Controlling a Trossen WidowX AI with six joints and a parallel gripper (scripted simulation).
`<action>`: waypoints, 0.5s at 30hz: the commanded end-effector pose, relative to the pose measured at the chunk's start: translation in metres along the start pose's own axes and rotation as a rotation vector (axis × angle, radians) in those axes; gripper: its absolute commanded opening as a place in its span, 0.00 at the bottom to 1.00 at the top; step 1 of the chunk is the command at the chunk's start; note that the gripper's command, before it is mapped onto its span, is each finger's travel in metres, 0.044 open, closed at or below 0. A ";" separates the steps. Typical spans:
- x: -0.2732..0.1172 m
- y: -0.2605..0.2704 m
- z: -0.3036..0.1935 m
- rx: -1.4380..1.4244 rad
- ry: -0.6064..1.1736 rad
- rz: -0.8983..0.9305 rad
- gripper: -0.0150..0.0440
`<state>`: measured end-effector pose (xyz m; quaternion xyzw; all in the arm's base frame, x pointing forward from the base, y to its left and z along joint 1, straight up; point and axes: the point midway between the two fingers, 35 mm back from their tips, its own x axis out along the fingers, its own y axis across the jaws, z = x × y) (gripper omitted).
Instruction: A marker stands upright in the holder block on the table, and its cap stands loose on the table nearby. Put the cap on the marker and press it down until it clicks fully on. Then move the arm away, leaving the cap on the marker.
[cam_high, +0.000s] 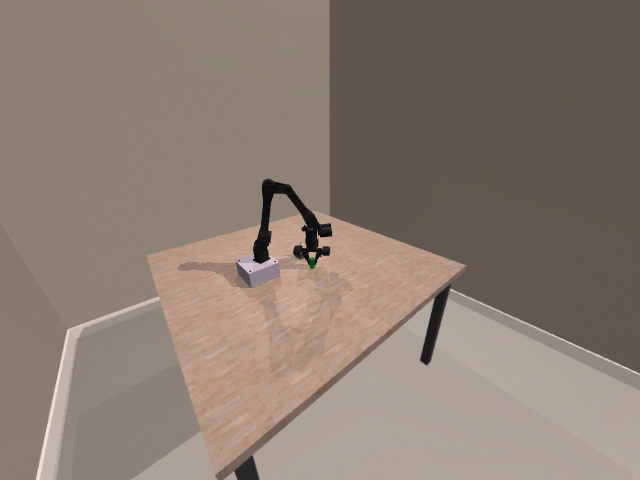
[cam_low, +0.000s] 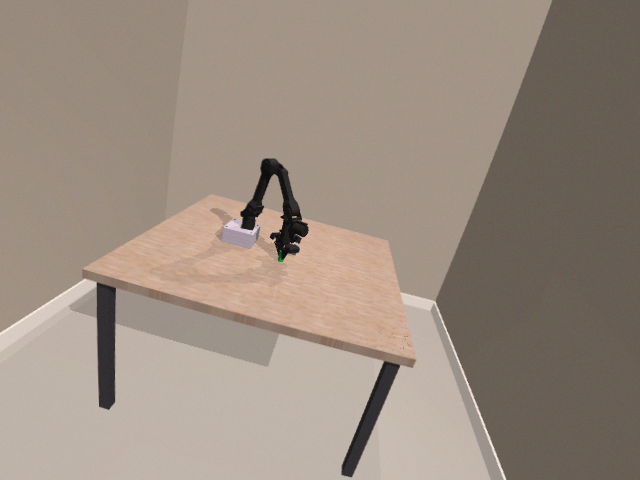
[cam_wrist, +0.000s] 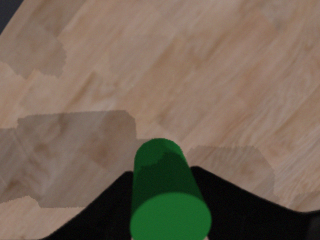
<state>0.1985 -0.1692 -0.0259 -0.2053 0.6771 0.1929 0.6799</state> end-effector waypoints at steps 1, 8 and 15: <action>0.000 0.000 0.001 -0.004 -0.004 -0.002 0.39; -0.011 -0.007 0.003 -0.011 -0.009 -0.037 0.25; -0.026 -0.006 0.003 -0.008 -0.007 -0.026 0.25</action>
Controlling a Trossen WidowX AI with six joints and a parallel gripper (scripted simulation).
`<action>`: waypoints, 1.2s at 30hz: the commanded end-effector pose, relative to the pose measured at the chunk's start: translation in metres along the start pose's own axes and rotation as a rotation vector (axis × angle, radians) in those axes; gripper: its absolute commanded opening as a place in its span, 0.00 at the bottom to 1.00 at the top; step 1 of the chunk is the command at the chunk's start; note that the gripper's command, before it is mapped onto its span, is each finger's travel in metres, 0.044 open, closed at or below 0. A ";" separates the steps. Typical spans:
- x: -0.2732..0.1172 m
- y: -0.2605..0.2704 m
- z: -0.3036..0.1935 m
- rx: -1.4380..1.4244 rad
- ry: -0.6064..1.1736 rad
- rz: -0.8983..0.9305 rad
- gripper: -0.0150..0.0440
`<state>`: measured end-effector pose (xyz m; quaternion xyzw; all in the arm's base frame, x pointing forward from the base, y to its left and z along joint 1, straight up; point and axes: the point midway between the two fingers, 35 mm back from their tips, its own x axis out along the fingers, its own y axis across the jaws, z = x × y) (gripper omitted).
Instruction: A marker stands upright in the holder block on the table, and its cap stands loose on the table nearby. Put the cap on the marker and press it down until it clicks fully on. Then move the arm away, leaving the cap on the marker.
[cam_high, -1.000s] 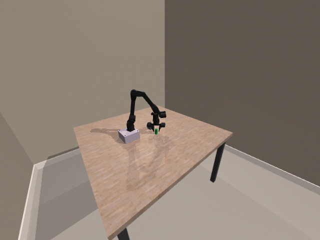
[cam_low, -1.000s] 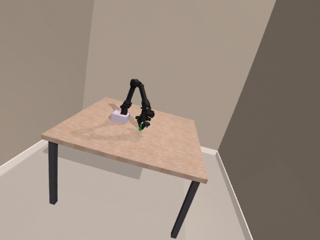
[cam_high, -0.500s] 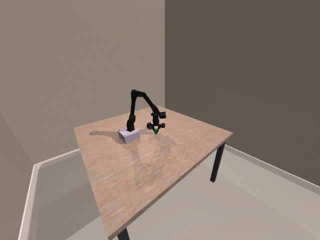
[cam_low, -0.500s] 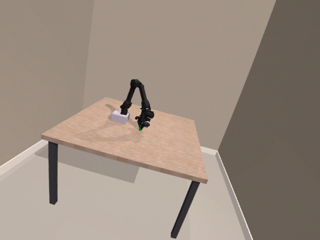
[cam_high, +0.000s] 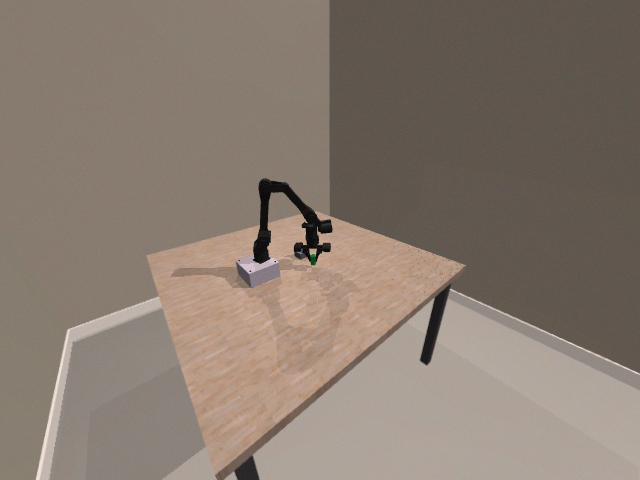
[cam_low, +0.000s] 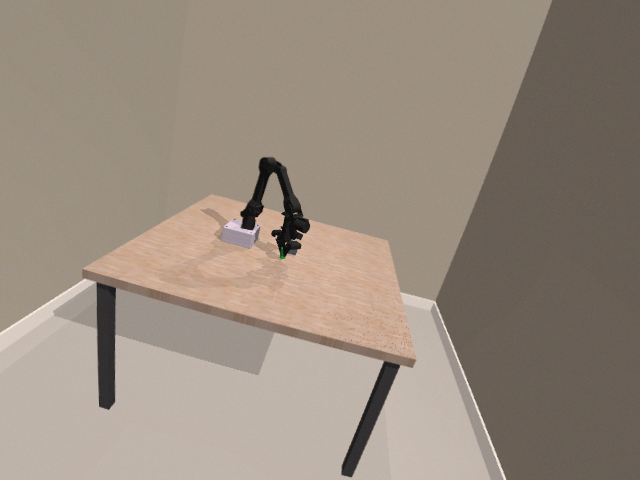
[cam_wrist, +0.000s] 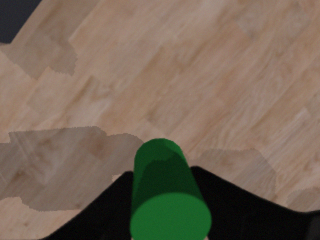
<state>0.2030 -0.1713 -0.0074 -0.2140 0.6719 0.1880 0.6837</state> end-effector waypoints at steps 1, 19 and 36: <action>-0.010 -0.001 0.000 -0.003 0.000 -0.002 0.25; -0.045 0.006 0.007 0.002 0.003 0.022 0.25; -0.062 0.025 0.051 0.002 -0.001 0.024 0.25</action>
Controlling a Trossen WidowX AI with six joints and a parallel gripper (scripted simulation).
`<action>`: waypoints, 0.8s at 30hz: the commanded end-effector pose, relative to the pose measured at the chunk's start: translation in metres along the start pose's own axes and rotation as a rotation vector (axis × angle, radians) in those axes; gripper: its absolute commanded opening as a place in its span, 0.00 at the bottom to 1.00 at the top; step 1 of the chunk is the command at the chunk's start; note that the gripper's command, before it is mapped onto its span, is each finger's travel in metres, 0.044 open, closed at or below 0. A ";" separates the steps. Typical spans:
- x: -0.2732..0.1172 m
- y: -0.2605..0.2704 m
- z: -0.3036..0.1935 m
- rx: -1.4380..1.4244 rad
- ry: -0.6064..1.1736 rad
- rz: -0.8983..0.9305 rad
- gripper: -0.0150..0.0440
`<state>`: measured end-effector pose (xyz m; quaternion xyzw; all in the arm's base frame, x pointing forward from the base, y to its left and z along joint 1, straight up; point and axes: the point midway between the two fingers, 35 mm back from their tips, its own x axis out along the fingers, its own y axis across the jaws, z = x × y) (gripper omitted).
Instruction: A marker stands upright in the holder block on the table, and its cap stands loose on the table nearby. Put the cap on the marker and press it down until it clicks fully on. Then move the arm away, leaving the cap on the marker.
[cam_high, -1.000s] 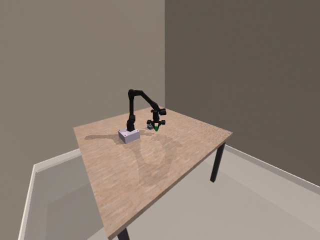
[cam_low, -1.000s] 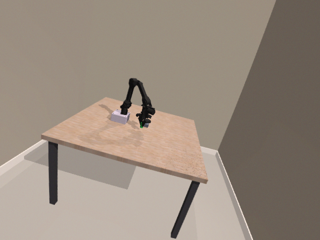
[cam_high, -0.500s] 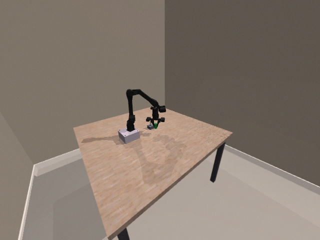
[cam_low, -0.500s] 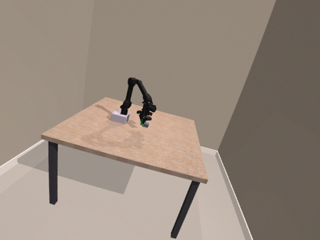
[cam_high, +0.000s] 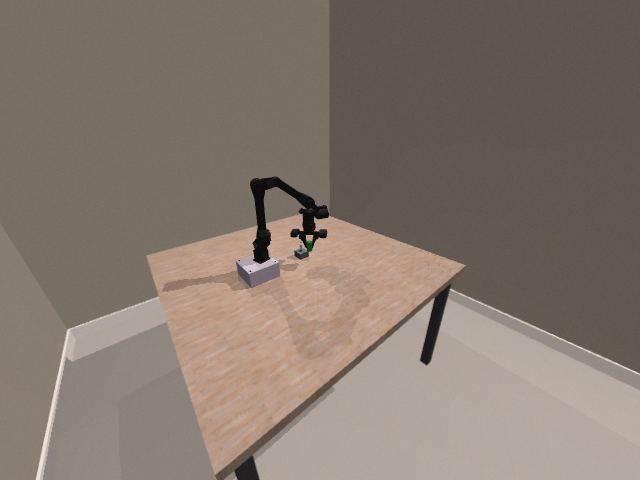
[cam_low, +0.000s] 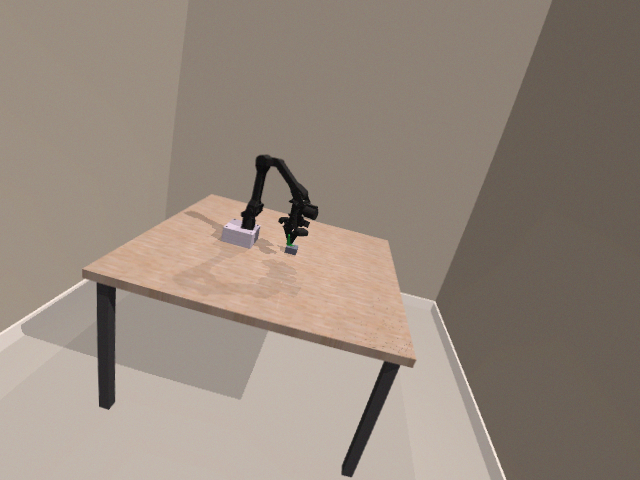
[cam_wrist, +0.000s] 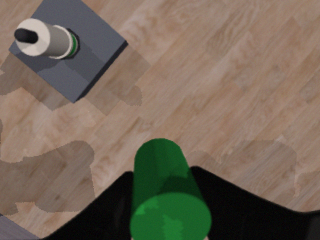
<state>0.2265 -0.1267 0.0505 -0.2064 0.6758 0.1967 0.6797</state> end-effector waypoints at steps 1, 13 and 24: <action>-0.005 0.004 0.009 0.003 -0.006 -0.002 0.25; -0.017 0.024 0.037 0.003 -0.008 0.000 0.25; -0.028 0.045 0.059 0.003 -0.010 0.002 0.25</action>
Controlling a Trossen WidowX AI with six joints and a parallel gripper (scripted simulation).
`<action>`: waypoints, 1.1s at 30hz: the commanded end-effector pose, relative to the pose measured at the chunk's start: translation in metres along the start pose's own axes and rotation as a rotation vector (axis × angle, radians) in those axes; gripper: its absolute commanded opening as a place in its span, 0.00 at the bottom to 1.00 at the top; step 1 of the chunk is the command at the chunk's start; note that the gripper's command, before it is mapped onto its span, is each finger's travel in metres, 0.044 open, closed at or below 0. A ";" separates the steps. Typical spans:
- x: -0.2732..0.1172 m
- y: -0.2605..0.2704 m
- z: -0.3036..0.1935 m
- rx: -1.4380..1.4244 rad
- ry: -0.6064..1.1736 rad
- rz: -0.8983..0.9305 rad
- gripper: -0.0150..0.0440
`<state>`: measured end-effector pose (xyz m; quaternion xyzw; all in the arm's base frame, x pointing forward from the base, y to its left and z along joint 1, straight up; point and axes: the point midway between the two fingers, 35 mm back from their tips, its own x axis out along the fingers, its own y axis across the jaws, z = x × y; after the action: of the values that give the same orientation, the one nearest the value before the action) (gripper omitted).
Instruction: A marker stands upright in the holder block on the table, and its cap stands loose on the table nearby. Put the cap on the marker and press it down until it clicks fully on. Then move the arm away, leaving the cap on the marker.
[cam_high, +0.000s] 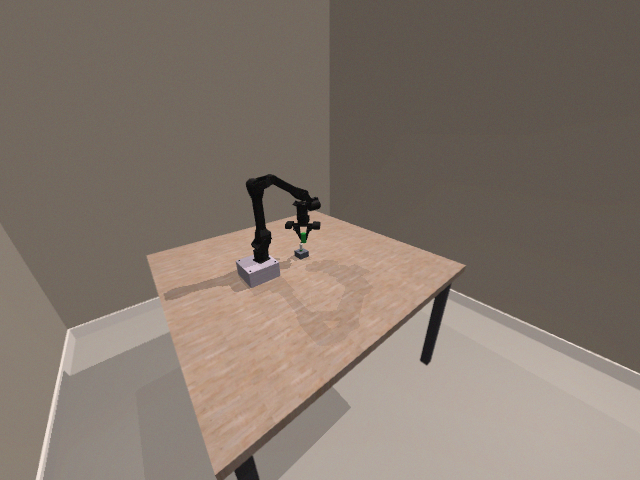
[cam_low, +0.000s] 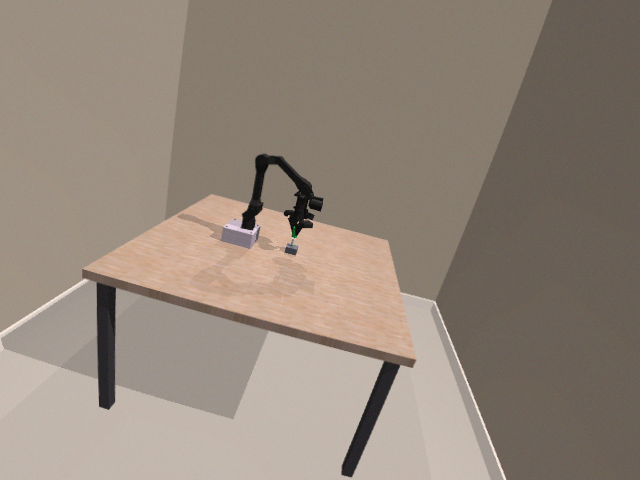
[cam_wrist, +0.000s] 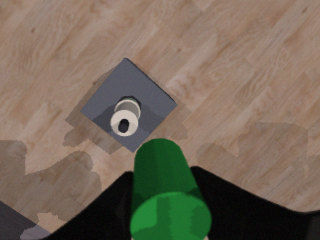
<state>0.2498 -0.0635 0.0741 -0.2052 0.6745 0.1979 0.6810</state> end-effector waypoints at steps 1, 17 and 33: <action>-0.005 0.007 0.007 0.003 -0.006 0.000 0.25; -0.005 0.021 0.019 0.003 -0.007 0.001 0.25; 0.018 0.020 0.020 0.003 -0.007 0.001 0.25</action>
<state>0.2571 -0.0367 0.0617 -0.2059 0.6706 0.1974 0.6848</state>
